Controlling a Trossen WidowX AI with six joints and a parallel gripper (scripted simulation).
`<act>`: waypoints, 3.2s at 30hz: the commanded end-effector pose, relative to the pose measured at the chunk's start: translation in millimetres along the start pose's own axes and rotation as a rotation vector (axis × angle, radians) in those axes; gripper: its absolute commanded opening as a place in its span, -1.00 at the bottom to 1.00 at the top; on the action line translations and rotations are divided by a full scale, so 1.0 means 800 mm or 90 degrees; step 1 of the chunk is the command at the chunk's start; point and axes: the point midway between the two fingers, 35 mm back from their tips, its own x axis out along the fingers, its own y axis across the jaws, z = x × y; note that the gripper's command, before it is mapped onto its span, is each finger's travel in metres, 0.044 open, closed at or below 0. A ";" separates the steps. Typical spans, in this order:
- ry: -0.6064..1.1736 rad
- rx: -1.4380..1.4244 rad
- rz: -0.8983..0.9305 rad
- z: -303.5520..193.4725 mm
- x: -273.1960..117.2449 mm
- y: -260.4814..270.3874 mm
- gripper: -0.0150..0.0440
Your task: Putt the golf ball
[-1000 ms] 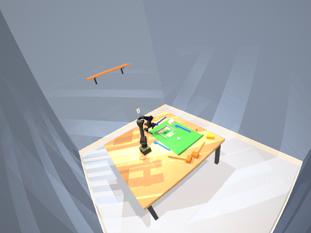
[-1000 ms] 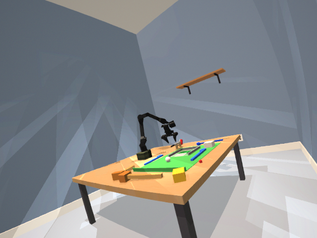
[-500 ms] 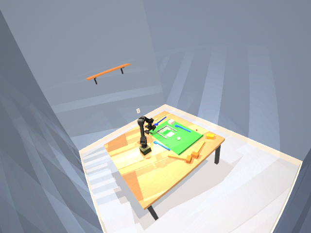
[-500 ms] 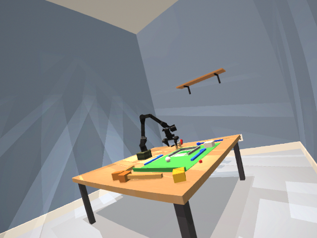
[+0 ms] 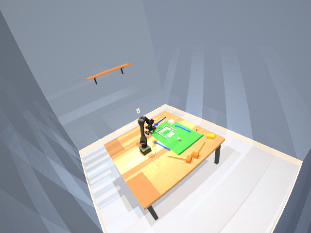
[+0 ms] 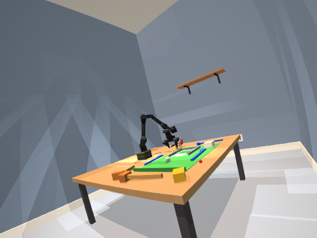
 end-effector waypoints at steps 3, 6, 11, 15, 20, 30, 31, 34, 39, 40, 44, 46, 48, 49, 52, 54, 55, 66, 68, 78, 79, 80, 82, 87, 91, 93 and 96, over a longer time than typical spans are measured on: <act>0.004 -0.001 0.004 -0.005 0.011 0.003 1.00; 0.001 0.000 0.002 -0.003 0.008 0.001 0.91; 0.001 0.000 0.002 -0.003 0.008 0.001 0.47; 0.001 0.000 0.002 -0.003 0.008 0.001 0.11; 0.001 0.000 0.002 -0.003 0.008 0.001 -0.27; 0.001 0.000 0.002 0.000 0.000 0.000 -0.49; 0.001 0.000 0.002 0.002 -0.005 -0.001 -0.49; 0.001 0.000 0.002 0.010 -0.028 -0.004 -0.49; 0.001 0.001 0.003 0.022 -0.072 -0.004 -0.49; 0.000 0.001 0.003 0.024 -0.081 -0.003 -0.49; 0.000 0.001 0.004 0.030 -0.111 0.000 -0.49; 0.000 0.001 0.004 0.031 -0.113 0.001 -0.49; 0.007 0.003 0.002 0.025 -0.104 -0.002 -0.49; 0.007 0.008 0.000 0.022 -0.105 -0.004 -0.49; 0.011 0.035 -0.008 0.009 -0.109 -0.013 -0.49; 0.014 0.059 -0.016 -0.003 -0.113 -0.021 -0.49; 0.016 0.071 -0.020 -0.009 -0.115 -0.025 -0.49; 0.033 0.223 -0.045 -0.081 -0.135 -0.055 -0.49; 0.036 0.249 -0.050 -0.095 -0.139 -0.059 -0.49; 0.054 0.379 -0.075 -0.165 -0.162 -0.072 -0.49; 0.056 0.392 -0.078 -0.172 -0.164 -0.073 -0.49; 0.058 0.406 -0.081 -0.179 -0.167 -0.073 -0.49; 0.062 0.433 -0.087 -0.193 -0.171 -0.074 -0.49; 0.071 0.501 -0.100 -0.228 -0.183 -0.073 -0.49; 0.078 0.551 -0.108 -0.256 -0.192 -0.069 -0.49; 0.081 0.575 -0.111 -0.270 -0.197 -0.066 -0.49; 0.087 0.613 -0.117 -0.290 -0.204 -0.061 -0.49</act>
